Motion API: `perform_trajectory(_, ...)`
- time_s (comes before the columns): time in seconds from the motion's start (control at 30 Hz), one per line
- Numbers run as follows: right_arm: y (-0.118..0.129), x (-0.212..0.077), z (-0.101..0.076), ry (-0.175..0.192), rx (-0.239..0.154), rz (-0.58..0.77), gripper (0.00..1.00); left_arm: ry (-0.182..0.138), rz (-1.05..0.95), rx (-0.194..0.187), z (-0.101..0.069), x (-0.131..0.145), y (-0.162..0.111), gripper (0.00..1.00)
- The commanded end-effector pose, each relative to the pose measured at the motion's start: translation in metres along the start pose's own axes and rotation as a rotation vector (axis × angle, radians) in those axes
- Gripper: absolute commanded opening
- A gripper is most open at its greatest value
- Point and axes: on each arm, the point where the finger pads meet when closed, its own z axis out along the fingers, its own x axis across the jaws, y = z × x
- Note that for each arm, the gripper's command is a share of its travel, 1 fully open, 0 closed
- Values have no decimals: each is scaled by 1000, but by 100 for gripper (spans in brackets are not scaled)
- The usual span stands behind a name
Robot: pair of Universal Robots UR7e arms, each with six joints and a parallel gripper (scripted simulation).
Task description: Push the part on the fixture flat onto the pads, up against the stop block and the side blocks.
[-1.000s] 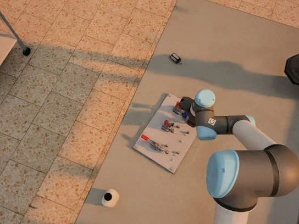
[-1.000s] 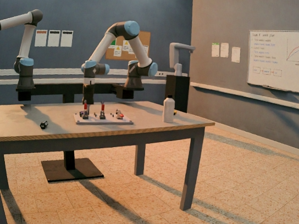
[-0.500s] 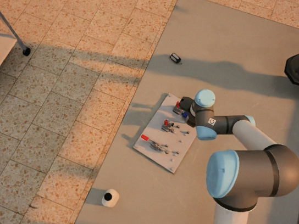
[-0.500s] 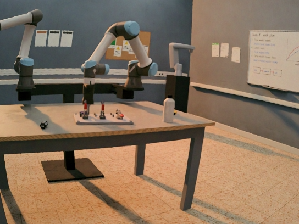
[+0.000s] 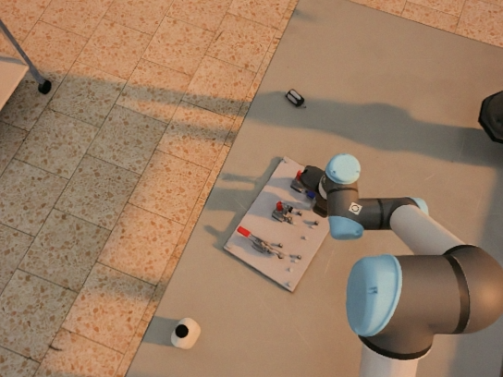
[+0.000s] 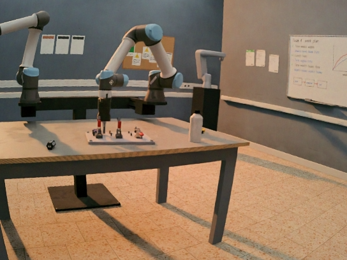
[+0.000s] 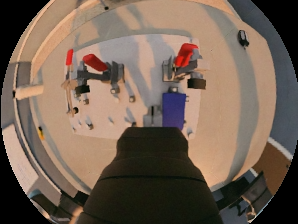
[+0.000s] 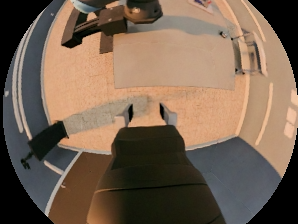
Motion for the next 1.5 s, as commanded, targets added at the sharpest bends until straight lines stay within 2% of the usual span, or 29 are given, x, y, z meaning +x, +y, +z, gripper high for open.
perform_trajectory(0.0,-1,-1,0,1,1,1,100,3,-2,1,-2,-8,-1,0)
perform_trajectory(0.47,-1,-1,0,1,1,1,100,4,-1,1,-8,-8,-1,0)
perform_trajectory(0.9,-1,-1,0,1,1,1,100,6,-1,3,-42,-7,-2,0)
perform_trajectory(1.47,-1,-1,0,1,1,1,100,5,-3,3,-43,-9,-3,0)
